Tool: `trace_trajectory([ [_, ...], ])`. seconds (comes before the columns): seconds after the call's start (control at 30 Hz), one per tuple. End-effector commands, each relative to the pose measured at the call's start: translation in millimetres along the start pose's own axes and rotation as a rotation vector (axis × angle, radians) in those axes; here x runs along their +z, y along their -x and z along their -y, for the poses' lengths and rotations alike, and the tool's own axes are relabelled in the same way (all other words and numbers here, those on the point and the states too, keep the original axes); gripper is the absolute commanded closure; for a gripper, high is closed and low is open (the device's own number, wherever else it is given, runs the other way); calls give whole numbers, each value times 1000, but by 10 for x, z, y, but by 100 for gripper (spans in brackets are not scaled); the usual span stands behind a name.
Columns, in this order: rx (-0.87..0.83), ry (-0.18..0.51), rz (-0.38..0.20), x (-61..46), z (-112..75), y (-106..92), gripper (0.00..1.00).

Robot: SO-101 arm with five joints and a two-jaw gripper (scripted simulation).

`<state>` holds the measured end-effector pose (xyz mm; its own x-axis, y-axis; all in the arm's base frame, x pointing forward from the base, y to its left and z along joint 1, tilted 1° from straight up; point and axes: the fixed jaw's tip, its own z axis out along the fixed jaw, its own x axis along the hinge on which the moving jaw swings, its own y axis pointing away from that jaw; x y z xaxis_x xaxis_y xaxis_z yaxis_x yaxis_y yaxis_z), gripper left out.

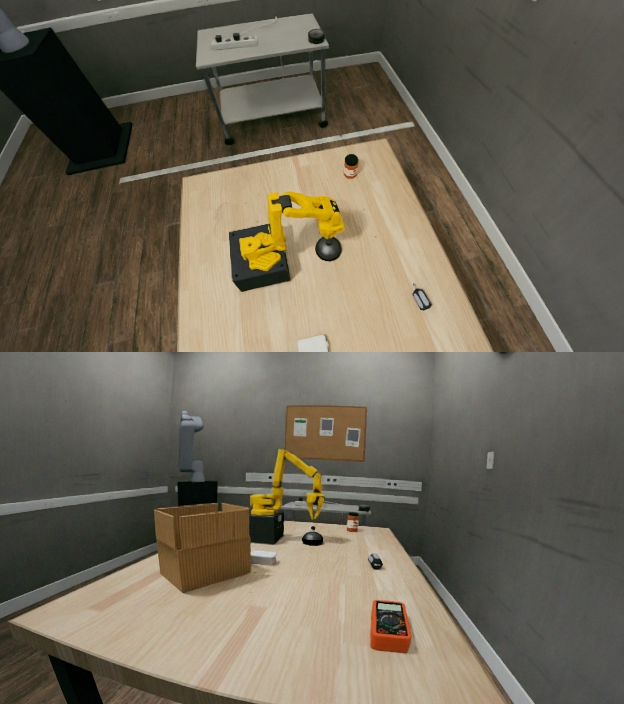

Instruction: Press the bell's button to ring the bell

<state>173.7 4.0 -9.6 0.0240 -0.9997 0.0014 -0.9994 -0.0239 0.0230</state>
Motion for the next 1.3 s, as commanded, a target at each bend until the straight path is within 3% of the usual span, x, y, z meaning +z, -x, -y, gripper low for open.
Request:
trace_trajectory([
  [0.0, -5, 6, 2, 41, 1, -11, 100],
  [0.43, -5, 6, 2, 235, 0, -9, 100],
  [1.27, -5, 10, 2, 284, -24, -8, 100],
])
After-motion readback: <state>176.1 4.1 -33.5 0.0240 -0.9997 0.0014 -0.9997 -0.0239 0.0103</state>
